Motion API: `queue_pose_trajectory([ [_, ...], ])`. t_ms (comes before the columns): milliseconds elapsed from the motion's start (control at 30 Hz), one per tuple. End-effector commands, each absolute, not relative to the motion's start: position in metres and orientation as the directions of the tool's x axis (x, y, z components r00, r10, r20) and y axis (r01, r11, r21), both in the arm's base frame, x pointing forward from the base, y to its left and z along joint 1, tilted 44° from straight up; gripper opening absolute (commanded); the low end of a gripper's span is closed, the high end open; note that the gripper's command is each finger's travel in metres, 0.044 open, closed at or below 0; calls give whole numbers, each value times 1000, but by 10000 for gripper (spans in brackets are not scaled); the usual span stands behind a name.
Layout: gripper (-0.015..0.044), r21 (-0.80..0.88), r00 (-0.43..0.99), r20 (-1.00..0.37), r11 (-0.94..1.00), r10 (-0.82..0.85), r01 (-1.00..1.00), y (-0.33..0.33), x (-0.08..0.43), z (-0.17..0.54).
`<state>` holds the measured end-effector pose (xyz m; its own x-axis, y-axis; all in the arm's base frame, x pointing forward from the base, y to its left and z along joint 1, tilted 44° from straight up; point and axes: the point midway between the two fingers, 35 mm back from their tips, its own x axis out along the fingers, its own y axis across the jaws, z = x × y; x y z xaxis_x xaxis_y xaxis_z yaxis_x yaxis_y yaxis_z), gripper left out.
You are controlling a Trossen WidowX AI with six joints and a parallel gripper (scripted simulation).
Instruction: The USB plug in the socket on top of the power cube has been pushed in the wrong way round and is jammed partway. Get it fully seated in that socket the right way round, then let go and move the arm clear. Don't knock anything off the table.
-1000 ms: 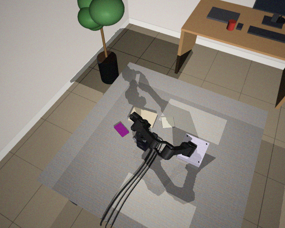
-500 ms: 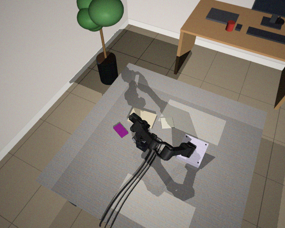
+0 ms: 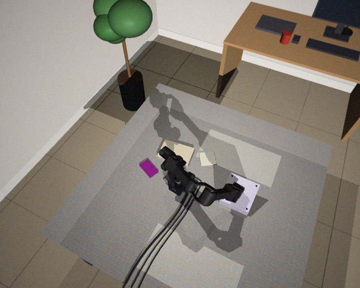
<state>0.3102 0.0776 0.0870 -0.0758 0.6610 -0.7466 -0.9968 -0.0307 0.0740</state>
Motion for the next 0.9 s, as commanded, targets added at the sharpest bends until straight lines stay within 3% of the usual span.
queue_pose_trajectory([
  [0, 0, 78, -77, -745, -28, 663, -997, 78, 309, 86],
  [867, 0, 78, -77, -745, -28, 663, -997, 81, 309, 84],
])
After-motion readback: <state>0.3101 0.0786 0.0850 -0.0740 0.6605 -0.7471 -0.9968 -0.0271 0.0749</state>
